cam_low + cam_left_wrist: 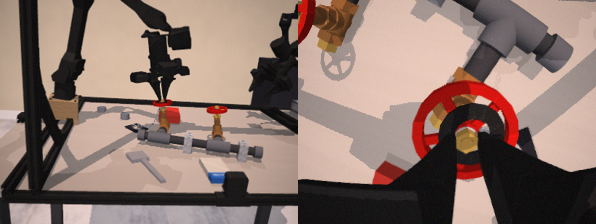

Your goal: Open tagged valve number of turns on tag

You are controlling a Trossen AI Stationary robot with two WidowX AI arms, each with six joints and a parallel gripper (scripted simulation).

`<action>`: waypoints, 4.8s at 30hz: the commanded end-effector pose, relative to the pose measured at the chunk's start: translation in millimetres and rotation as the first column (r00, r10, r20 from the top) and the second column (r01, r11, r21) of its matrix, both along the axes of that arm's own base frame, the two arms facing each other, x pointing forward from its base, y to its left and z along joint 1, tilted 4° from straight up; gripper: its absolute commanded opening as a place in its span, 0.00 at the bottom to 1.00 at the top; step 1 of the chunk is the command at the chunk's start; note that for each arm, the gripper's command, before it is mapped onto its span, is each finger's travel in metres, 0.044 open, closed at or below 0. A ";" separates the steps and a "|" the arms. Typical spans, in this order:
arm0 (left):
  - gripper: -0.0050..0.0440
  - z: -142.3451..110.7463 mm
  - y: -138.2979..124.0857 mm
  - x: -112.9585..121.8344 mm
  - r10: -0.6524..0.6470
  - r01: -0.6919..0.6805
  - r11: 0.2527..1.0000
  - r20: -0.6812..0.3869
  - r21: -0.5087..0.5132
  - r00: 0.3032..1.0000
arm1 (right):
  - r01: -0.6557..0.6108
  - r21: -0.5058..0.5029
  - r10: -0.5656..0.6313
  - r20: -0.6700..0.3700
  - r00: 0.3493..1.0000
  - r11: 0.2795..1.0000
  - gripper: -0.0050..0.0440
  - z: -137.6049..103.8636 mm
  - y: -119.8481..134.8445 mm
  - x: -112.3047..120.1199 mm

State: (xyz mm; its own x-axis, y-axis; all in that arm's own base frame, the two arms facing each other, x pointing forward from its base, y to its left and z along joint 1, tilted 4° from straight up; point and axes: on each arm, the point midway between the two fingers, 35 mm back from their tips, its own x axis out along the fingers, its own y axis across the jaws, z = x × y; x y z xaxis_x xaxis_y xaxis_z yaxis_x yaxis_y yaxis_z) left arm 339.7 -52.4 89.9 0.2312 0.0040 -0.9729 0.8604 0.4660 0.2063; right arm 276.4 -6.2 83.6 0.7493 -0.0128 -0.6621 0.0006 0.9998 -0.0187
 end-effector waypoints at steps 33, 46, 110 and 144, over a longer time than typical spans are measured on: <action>0.74 -42.4 24.1 -53.8 0.564 -0.548 0.816 0.043 -0.181 0.825 | 0.000 0.000 0.000 -0.001 1.000 1.000 0.92 -0.2 0.0 -0.1; 0.92 -84.1 30.8 -98.4 0.832 -0.783 0.515 -0.014 -0.348 0.554 | 0.000 0.000 0.000 -0.001 1.000 1.000 0.92 -0.2 0.0 -0.1; 0.92 9.2 5.6 -10.1 0.094 -0.094 0.995 -0.002 -0.030 0.996 | 0.000 0.000 0.000 -0.001 1.000 1.000 0.92 -0.2 0.0 -0.1; 0.92 -12.4 0.6 3.5 0.002 -0.003 1.000 -0.013 -0.009 1.000 | 0.000 0.000 0.000 -0.001 1.000 1.000 0.92 -0.2 0.0 -0.1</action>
State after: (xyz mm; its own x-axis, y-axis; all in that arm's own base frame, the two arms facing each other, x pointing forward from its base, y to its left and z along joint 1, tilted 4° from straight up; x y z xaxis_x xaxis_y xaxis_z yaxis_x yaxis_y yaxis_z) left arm 344.2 -52.0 86.6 0.2326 -0.0057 -0.9726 0.8577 0.4726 0.2024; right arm 276.4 -6.2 83.6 0.7493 -0.0128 -0.6621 0.0006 0.9998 -0.0187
